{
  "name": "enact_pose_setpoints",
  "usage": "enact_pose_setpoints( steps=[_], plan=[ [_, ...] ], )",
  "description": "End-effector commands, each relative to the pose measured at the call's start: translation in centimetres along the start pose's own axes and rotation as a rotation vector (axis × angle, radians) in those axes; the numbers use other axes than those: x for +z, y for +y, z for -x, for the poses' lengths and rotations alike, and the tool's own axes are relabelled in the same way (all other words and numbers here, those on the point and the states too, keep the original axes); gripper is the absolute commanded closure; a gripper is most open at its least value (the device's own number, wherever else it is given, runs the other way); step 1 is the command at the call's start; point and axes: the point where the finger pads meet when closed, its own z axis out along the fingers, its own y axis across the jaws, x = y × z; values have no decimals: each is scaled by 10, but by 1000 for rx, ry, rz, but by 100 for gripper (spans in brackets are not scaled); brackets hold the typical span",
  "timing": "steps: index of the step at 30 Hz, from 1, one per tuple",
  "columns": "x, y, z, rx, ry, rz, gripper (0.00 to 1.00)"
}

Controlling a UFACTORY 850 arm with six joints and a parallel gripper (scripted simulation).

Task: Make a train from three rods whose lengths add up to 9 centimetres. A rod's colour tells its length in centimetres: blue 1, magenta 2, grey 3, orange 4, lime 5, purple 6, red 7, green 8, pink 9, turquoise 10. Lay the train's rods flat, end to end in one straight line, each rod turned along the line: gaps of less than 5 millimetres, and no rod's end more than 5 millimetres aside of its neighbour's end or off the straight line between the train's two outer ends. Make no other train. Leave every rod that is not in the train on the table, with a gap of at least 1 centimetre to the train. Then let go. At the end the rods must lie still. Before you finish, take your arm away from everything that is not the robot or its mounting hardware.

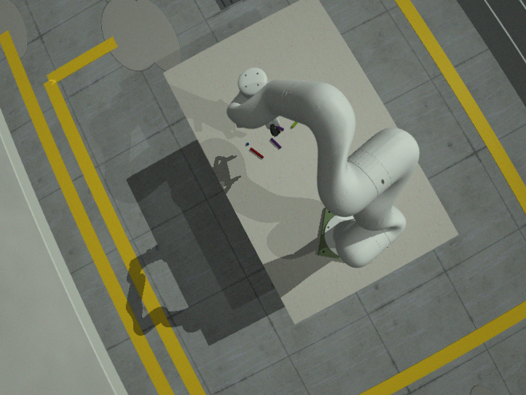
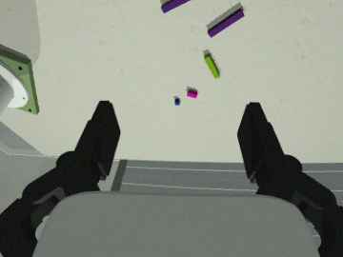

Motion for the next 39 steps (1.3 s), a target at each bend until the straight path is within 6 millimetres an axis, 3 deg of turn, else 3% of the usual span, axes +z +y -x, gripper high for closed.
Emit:
enact_pose_setpoints(
  steps=[1,10,16,19,30,36,39],
  plan=[
    [-1,1,0,0,1,2,0],
    [6,2,6,-59,7,4,0],
    [31,5,28,-257,24,13,0],
    [31,5,28,-257,24,13,0],
    [70,5,65,-586,47,39,0],
    [78,5,72,-650,50,45,0],
    [93,3,86,-781,55,60,0]
  ],
)
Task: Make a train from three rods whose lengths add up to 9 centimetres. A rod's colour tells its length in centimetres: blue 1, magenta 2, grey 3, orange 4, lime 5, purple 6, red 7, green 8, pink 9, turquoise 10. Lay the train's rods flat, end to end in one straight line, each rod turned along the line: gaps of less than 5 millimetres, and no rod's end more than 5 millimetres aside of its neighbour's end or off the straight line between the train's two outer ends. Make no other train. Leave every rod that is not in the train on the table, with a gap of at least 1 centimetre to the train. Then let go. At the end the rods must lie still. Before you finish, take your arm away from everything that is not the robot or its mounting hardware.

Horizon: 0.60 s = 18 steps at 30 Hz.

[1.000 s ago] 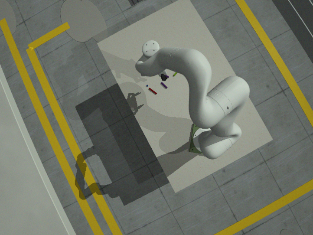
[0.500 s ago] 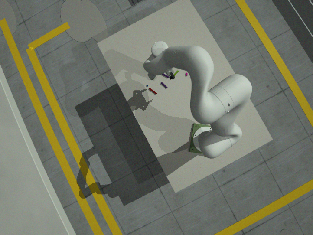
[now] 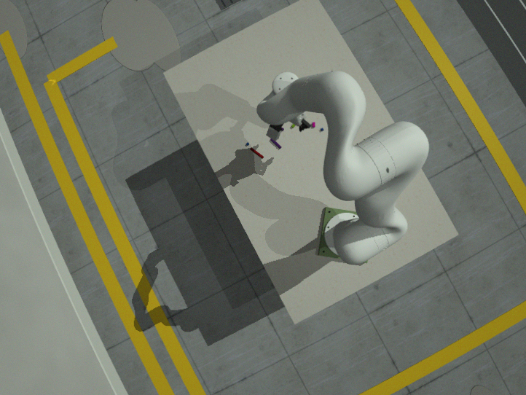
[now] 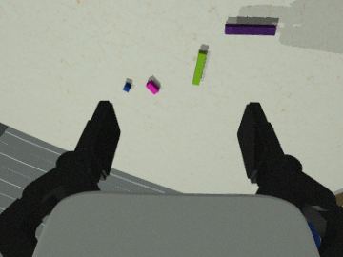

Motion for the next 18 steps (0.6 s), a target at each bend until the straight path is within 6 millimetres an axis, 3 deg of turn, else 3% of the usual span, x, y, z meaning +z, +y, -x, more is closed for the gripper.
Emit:
enact_pose_setpoints(
  steps=[1,18],
  plan=[
    [14,-10,11,-134,16,19,0],
    [54,-47,38,-527,9,61,0]
  ],
)
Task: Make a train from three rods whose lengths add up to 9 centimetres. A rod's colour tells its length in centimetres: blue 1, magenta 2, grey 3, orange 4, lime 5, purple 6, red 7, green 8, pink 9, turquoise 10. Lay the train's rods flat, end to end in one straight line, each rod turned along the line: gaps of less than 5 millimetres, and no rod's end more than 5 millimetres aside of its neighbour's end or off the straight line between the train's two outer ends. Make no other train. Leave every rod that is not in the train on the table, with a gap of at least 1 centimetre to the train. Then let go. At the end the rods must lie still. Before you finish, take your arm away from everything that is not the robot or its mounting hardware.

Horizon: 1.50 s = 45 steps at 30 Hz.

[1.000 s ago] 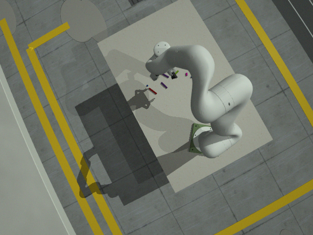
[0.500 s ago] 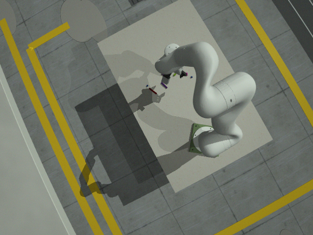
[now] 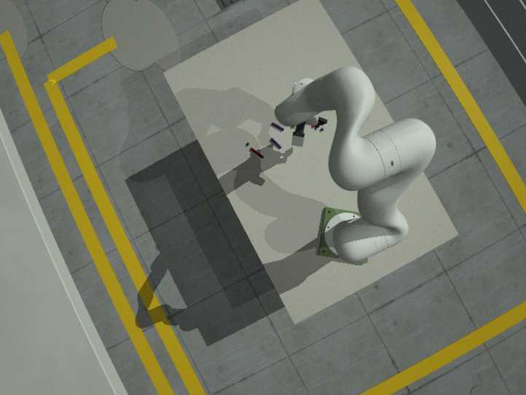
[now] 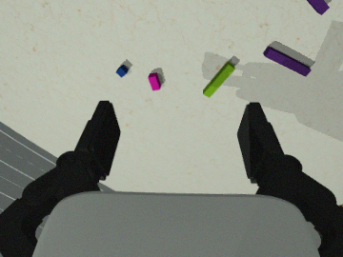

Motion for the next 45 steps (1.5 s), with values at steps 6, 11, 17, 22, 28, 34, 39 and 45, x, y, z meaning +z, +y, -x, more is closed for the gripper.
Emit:
enact_pose_setpoints(
  steps=[6,11,17,22,28,34,39,45],
  plan=[
    [21,-27,4,-234,-1,36,0],
    [26,-34,5,-290,-5,41,0],
    [36,-46,5,-392,-13,48,0],
    [43,-57,5,-480,-21,53,0],
    [52,-69,4,-582,-32,59,0],
    [57,-77,3,-648,-39,61,0],
    [60,-82,3,-686,-44,62,0],
    [60,-82,3,-687,-44,62,0]
  ],
)
